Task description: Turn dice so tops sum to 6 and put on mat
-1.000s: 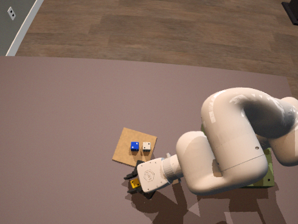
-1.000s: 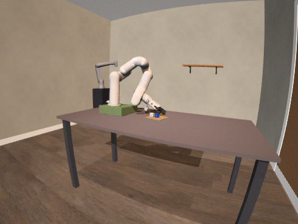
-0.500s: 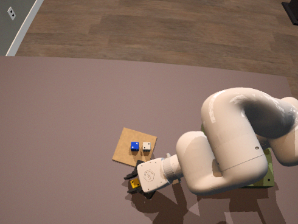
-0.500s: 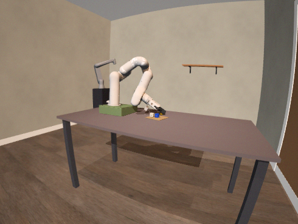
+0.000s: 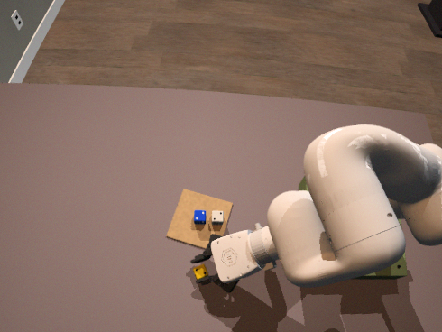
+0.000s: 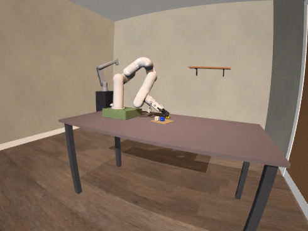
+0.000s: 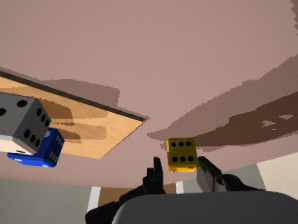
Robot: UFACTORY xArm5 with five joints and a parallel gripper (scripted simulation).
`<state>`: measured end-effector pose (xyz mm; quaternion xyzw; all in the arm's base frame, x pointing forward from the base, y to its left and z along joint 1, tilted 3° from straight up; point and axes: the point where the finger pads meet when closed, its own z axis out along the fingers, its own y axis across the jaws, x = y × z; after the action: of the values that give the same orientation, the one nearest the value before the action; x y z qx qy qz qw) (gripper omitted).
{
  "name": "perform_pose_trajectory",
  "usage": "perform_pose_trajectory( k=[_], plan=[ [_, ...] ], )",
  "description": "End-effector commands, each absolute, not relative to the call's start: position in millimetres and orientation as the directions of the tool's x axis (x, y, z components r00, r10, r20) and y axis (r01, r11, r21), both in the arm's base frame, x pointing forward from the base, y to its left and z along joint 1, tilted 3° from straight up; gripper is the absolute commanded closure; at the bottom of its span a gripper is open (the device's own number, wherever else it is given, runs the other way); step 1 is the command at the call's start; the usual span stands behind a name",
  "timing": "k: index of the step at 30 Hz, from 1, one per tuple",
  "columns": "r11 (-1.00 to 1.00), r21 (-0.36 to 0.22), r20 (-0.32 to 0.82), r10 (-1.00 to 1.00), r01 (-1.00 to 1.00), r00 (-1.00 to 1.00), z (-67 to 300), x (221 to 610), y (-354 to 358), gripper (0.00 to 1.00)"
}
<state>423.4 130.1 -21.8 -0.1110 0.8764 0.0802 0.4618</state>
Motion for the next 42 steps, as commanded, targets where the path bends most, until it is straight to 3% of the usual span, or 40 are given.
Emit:
perform_pose_trajectory(
  k=[1, 15, 32, 42],
  plan=[
    [0.963, 0.038, -0.828, -0.12, -0.268, -0.547, -9.6, 407.9, 124.7, 0.53],
    [0.963, 0.037, -0.828, -0.12, -0.267, -0.547, -1.0, 401.8, 122.4, 0.53],
    [0.964, 0.034, -0.828, -0.12, -0.263, -0.547, 52.7, 401.7, 119.5, 0.53],
    [0.964, 0.034, -0.825, -0.121, -0.262, -0.552, 54.6, 402.1, 119.5, 0.53]
  ],
)
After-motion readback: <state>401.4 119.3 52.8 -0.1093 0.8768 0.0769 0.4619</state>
